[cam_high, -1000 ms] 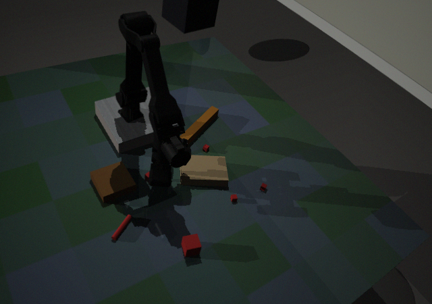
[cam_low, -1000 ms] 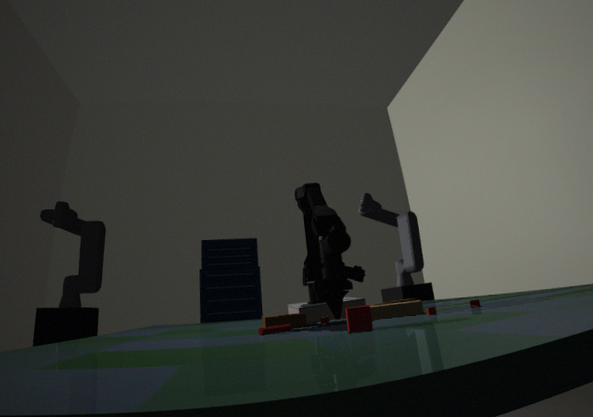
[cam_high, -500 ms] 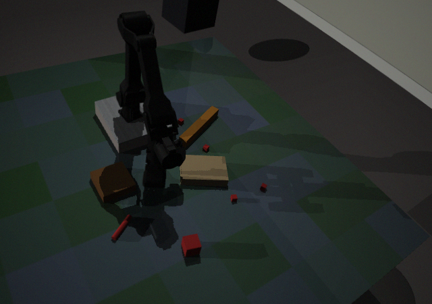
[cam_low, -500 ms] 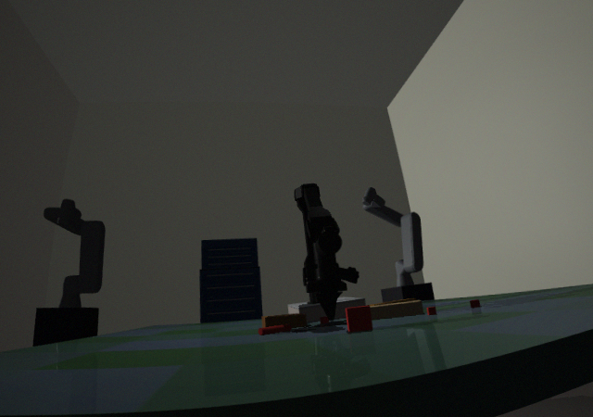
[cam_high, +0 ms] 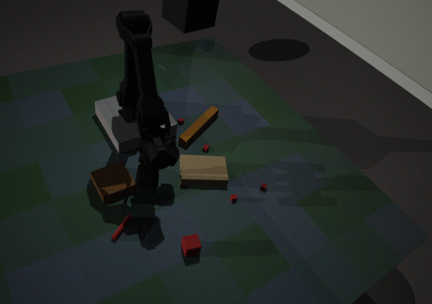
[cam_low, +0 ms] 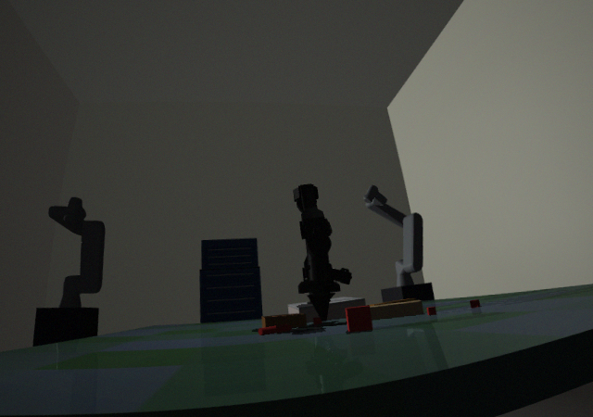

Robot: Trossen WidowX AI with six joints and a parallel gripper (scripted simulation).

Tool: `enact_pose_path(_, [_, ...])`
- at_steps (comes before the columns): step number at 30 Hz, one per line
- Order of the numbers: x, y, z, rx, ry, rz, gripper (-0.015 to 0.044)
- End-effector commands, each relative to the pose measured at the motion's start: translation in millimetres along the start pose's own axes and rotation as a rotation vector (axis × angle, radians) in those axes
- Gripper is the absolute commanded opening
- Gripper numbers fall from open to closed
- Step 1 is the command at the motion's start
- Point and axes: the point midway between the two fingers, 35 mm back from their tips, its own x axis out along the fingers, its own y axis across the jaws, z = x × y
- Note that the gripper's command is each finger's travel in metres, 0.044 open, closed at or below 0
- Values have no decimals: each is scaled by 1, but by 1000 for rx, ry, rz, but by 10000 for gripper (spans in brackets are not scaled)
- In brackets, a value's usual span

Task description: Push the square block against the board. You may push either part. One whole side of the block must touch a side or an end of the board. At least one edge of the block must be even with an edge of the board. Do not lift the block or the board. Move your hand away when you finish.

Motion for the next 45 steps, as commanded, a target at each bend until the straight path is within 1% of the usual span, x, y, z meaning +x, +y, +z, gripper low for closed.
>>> enact_pose_path(1, [0,2,-5,-4,-3,2,0])
enact_pose_path(45, [1,5,-53,-4,1,1,0])
